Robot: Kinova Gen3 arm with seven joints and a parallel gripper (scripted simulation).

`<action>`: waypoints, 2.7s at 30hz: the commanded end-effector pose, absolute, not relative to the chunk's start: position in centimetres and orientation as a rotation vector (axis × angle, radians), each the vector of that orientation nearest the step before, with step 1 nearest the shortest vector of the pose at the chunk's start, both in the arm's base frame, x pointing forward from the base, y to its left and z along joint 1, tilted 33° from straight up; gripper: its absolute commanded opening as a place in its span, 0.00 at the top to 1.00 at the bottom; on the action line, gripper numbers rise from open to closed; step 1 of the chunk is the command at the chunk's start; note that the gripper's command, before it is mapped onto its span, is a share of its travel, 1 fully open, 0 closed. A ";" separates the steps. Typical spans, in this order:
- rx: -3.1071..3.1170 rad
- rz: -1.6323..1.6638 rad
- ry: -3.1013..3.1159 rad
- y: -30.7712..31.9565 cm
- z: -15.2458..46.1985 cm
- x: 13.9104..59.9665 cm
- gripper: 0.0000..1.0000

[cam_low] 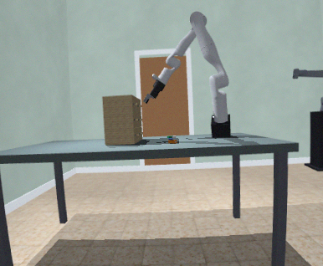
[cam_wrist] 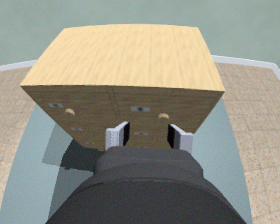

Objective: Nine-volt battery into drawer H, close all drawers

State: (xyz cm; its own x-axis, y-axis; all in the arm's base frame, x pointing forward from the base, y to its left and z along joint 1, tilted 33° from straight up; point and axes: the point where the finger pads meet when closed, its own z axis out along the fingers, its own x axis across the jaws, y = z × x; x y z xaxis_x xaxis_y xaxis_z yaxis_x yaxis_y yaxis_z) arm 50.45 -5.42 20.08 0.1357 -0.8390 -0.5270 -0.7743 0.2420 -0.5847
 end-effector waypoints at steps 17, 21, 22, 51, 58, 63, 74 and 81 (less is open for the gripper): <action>-1.577 -0.050 1.647 -6.0 21.0 49.8 0.00; -1.597 -0.029 1.655 -6.3 21.3 49.5 0.00; -1.602 -0.023 1.656 -6.4 21.4 49.4 0.00; -1.786 0.191 1.712 -8.7 24.4 46.2 0.00; -1.839 0.256 1.726 -9.5 25.3 45.3 0.00; -1.859 0.283 1.730 -9.7 25.7 44.9 0.00; -1.921 0.364 1.743 -10.6 26.7 43.9 0.00; -1.940 0.390 1.747 -10.8 27.1 43.5 0.00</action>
